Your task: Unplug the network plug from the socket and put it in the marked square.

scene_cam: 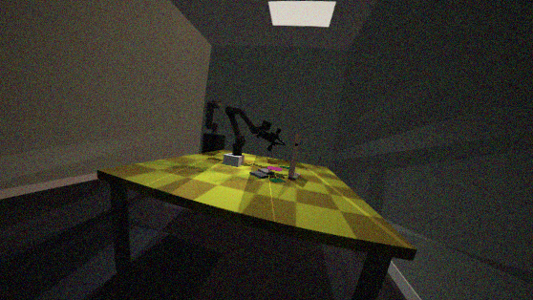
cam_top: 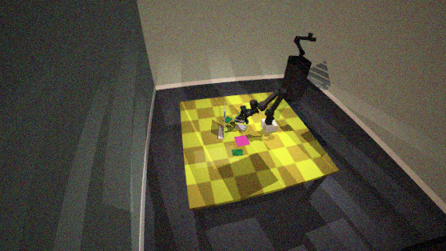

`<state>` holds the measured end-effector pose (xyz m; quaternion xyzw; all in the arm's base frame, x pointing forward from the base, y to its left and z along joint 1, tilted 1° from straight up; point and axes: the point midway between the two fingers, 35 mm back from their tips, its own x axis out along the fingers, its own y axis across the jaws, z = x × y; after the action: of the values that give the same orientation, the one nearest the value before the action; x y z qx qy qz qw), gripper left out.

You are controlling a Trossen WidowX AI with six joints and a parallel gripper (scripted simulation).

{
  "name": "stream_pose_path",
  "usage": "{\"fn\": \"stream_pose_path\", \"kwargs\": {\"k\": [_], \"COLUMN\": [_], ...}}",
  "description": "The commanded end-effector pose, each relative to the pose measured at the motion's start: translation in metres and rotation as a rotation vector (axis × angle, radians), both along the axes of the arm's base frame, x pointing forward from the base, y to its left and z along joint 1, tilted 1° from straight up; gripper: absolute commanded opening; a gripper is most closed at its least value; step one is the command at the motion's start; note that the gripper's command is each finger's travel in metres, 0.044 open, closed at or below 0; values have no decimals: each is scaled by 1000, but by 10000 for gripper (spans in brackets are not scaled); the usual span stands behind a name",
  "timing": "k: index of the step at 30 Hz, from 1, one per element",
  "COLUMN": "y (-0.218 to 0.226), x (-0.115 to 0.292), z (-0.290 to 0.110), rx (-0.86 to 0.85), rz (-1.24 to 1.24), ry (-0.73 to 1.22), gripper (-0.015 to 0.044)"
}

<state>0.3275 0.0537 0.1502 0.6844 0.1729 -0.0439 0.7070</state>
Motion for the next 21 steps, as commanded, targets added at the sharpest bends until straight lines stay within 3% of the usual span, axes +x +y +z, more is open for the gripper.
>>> {"fn": "stream_pose_path", "kwargs": {"k": [1, 21], "y": [11, 62], "x": [1, -32], "z": [-17, -107], "rx": [-11, -161], "rz": [23, 180], "ry": [88, 560], "gripper": [0, 0]}}
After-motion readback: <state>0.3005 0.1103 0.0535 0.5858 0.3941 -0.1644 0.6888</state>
